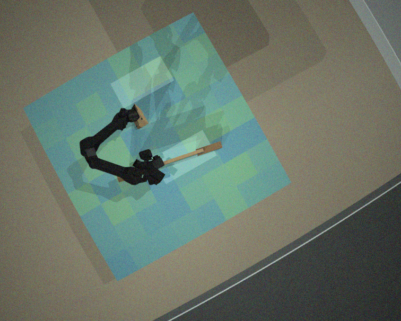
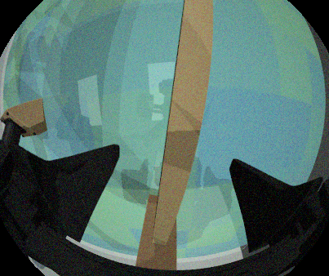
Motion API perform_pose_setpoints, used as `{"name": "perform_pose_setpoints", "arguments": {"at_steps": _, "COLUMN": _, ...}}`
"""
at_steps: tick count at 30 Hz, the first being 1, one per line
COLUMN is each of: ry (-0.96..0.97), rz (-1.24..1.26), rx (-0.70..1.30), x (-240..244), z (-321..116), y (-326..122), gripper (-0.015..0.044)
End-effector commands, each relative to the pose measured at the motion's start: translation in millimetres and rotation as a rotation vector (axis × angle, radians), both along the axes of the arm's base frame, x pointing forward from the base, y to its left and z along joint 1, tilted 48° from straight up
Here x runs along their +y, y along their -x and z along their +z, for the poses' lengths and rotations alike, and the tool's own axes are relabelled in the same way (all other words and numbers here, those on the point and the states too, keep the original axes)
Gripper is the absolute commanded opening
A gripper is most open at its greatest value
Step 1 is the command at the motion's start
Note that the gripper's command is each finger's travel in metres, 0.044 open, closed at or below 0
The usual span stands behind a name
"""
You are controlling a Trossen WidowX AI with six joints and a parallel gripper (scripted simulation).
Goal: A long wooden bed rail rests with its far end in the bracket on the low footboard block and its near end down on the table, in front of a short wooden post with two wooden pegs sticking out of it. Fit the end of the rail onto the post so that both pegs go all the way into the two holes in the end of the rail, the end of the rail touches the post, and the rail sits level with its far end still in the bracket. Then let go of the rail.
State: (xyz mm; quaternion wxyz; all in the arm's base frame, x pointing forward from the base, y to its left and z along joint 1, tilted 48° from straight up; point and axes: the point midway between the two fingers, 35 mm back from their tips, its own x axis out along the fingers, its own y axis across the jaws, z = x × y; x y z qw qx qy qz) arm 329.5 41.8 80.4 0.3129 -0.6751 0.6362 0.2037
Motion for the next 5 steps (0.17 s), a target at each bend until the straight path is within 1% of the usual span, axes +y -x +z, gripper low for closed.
{"name": "perform_pose_setpoints", "arguments": {"at_steps": 1, "ry": -0.003, "rz": -0.009, "rx": 0.001, "x": 0.3, "z": -1.0, "y": 0.4, "gripper": 0.0440}}
{"name": "perform_pose_setpoints", "arguments": {"at_steps": 5, "ry": -0.003, "rz": -0.009, "rx": 0.001, "x": 0.3, "z": -1.0, "y": 0.4, "gripper": 0.0440}}
